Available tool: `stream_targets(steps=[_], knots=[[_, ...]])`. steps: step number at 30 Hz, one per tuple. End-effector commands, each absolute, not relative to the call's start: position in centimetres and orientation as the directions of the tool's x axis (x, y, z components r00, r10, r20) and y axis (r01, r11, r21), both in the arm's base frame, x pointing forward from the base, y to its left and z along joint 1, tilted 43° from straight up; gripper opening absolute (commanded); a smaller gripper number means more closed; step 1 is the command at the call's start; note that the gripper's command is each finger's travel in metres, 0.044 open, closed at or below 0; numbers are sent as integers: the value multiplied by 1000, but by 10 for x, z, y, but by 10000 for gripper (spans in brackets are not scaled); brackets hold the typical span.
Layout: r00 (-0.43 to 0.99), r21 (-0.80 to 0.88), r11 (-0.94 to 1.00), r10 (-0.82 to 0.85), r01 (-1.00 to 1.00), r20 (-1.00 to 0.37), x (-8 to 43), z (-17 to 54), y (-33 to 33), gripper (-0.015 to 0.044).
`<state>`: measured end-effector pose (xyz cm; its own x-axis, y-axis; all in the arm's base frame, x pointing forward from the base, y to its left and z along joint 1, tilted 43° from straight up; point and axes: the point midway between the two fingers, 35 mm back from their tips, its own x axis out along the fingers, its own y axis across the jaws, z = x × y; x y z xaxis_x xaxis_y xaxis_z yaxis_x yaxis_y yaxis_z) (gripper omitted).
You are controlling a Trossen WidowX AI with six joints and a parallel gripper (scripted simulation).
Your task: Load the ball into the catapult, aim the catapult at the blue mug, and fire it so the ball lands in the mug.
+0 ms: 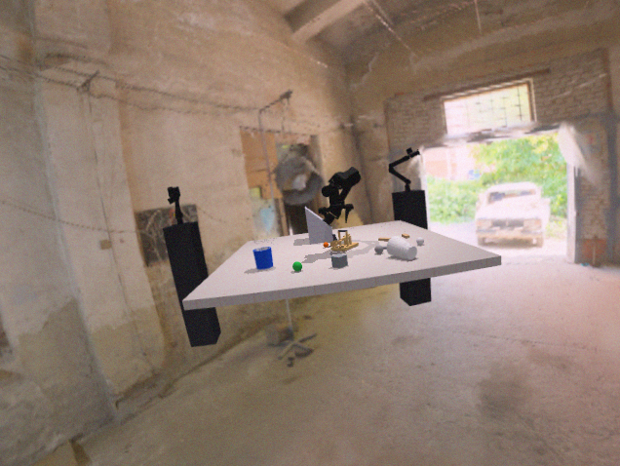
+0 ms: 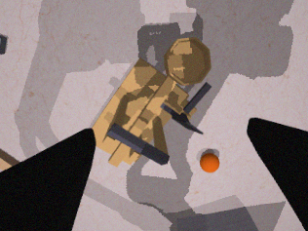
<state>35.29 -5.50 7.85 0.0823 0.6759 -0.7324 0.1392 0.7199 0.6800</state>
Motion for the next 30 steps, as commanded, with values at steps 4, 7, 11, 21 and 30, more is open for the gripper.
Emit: stream_targets(steps=[4,7,11,21,30], knots=[[91,668,738,675,-98,-732,348,84,-49,440],[90,651,732,675,-200,-732,346,86,-46,440],[90,617,713,675,-334,-732,343,87,-42,440],[89,482,605,676,-634,-732,334,91,-33,440],[88,311,446,676,-840,-732,326,94,-25,440]])
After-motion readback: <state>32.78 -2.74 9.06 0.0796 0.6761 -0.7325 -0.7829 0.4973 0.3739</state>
